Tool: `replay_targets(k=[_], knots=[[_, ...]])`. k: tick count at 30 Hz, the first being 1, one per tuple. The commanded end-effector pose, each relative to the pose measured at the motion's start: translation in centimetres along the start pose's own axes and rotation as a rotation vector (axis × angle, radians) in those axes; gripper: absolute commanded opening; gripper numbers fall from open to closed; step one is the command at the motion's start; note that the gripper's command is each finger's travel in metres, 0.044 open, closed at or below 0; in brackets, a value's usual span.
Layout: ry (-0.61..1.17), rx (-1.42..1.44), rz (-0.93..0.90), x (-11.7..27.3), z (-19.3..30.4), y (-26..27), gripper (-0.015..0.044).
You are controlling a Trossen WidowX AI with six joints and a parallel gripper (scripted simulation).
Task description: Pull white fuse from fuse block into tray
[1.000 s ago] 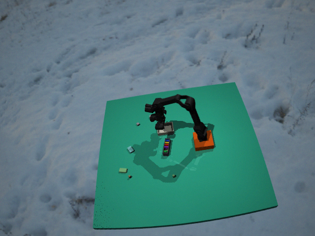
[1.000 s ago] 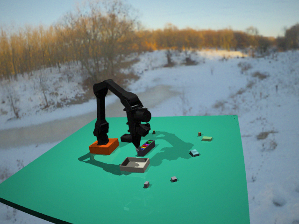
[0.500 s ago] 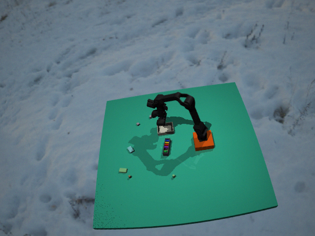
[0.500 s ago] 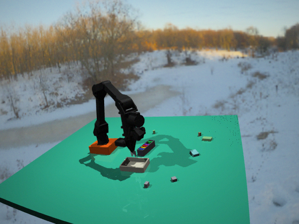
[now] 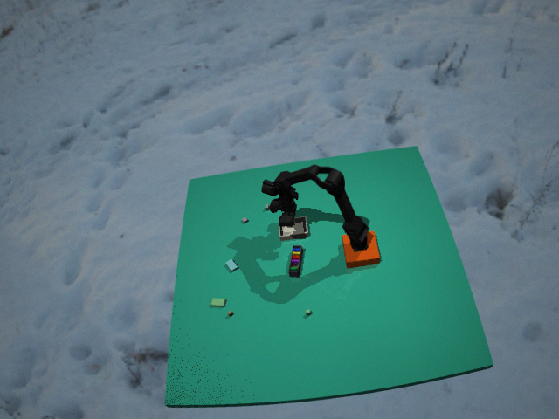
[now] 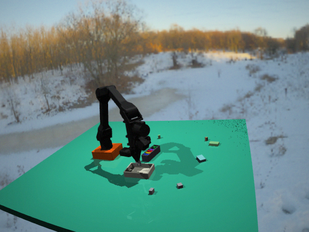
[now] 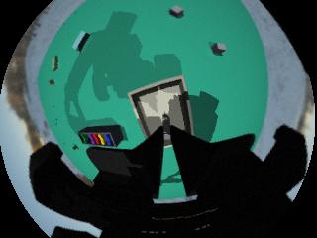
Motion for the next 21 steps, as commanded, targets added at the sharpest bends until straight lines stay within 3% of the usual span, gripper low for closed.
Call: replay_targets(k=[1, 7, 19, 21], knots=[[0.004, 0.004, 0.002, -0.8, 0.0, 0.0, 0.0000], [0.004, 0.004, 0.002, -1.3, 0.1, 0.0, 0.0000], [0.002, 0.000, -0.001, -1.0, 0.1, 0.0, 0.0315], [0.003, 0.001, 0.000, 0.1, 0.0, 0.0, 0.0330]])
Point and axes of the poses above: the point midway between the two fingers, 35 mm back from their tips, its own x axis back along the fingers, its own y axis across the jaws, z = x × y, the point moved 7 cm from there along x, back along the fingers
